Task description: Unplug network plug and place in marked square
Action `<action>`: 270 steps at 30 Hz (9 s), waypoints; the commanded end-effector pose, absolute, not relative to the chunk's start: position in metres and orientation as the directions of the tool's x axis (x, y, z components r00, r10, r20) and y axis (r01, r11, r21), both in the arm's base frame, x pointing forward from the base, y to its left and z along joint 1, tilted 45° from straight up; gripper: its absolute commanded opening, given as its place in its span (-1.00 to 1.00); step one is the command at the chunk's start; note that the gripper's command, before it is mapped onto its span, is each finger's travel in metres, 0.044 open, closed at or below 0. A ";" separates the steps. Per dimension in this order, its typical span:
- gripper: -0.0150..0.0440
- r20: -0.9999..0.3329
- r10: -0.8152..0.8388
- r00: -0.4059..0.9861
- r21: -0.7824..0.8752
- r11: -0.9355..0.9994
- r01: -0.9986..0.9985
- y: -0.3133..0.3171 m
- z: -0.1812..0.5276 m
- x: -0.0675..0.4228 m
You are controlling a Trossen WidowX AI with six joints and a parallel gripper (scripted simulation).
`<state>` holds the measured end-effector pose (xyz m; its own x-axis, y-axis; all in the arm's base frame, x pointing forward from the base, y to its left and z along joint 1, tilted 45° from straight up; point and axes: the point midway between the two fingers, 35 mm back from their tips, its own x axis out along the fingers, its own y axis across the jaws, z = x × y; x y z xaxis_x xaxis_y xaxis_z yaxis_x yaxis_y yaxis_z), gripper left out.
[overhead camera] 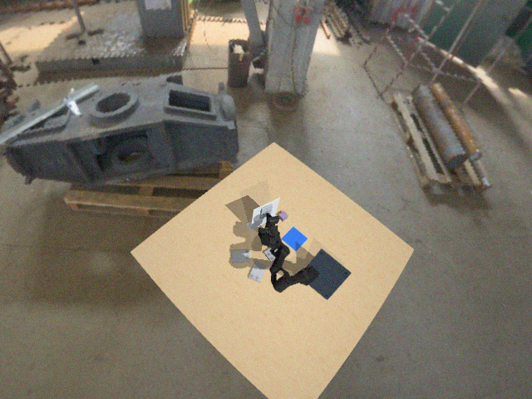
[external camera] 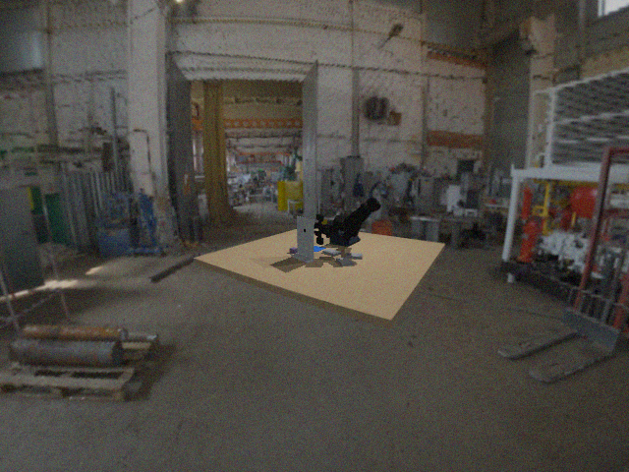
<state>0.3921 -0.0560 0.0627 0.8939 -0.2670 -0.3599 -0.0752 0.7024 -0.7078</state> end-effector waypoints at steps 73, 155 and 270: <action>-0.49 -0.361 -0.264 0.895 -0.709 0.701 -0.080 -0.050 0.072 0.359; -0.49 -0.362 -0.261 0.895 -0.710 0.700 -0.082 -0.051 0.088 0.331; -0.49 -0.784 0.425 0.453 -0.133 0.598 -0.790 -0.070 -0.077 0.223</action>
